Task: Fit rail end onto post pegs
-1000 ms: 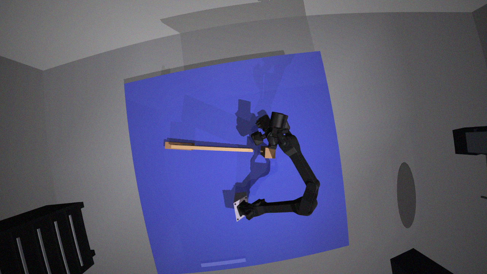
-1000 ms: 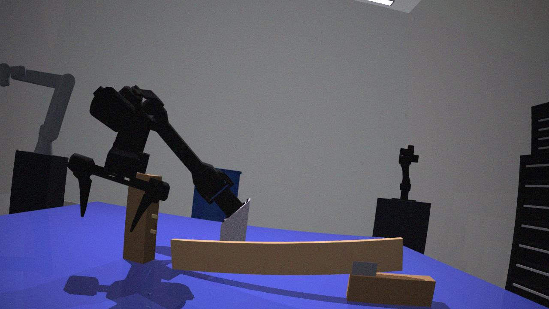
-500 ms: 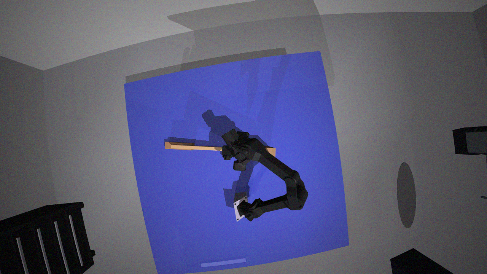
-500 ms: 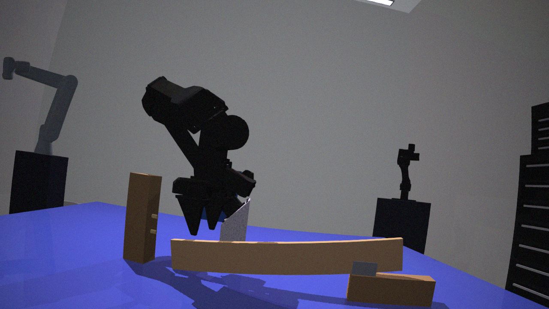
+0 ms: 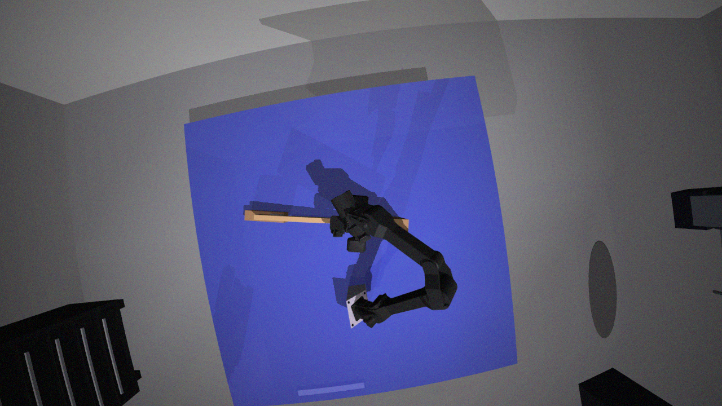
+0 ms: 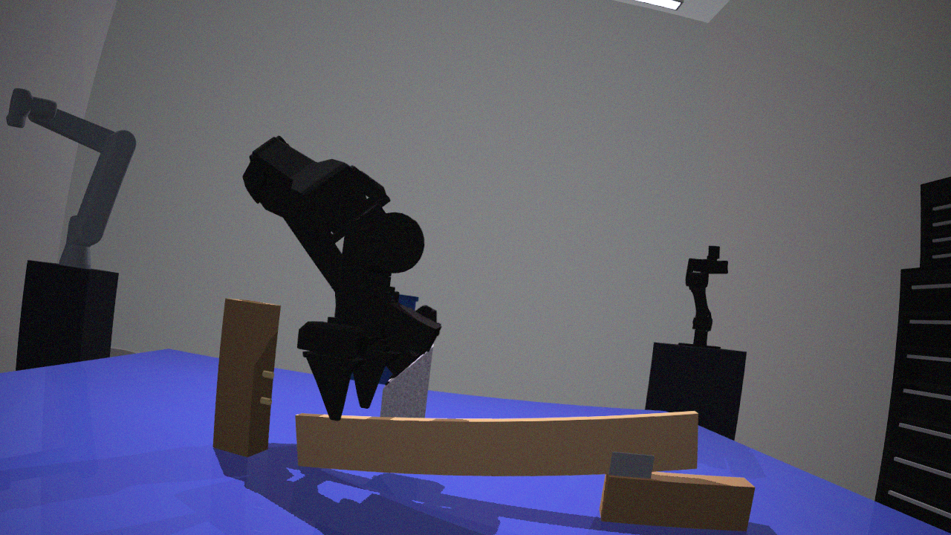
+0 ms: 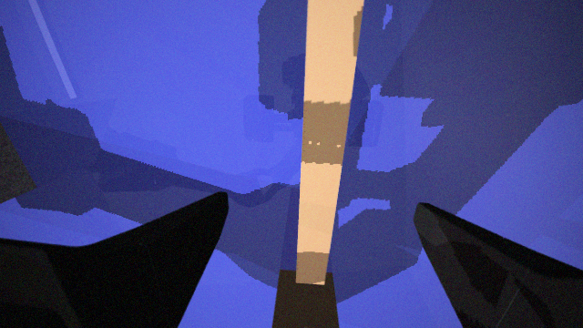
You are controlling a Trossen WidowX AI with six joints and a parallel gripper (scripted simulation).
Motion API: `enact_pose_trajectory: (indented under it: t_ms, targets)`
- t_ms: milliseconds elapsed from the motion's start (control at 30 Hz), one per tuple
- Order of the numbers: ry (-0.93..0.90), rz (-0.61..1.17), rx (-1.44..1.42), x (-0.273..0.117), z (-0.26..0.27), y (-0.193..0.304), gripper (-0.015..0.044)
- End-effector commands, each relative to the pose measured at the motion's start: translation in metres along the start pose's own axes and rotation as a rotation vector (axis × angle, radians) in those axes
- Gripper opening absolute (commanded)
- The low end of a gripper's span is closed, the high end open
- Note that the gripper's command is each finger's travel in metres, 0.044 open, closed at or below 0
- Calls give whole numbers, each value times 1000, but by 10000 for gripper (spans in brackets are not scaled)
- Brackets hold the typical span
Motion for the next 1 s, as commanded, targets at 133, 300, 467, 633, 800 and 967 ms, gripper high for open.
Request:
enact_pose_trajectory:
  t_ms: [133,300,467,633,800,967]
  targets:
    - [4,3,-7,12,0,-1,440]
    - [4,3,-7,20,0,0,440]
    - [4,4,-6,28,0,0,440]
    - [4,4,-6,36,0,0,440]
    - [4,6,-6,44,0,1,440]
    - [5,7,-6,52,1,1,440]
Point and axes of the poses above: the point midway between the two fingers, 35 mm back from their tips, its own x axis out along the fingers, its own z axis across the jaws, y = z × x, the point moved 2 cm from there along -x, back along the fingers, and after that the axes turned 2 degrees about x, right-handed, at the moved point
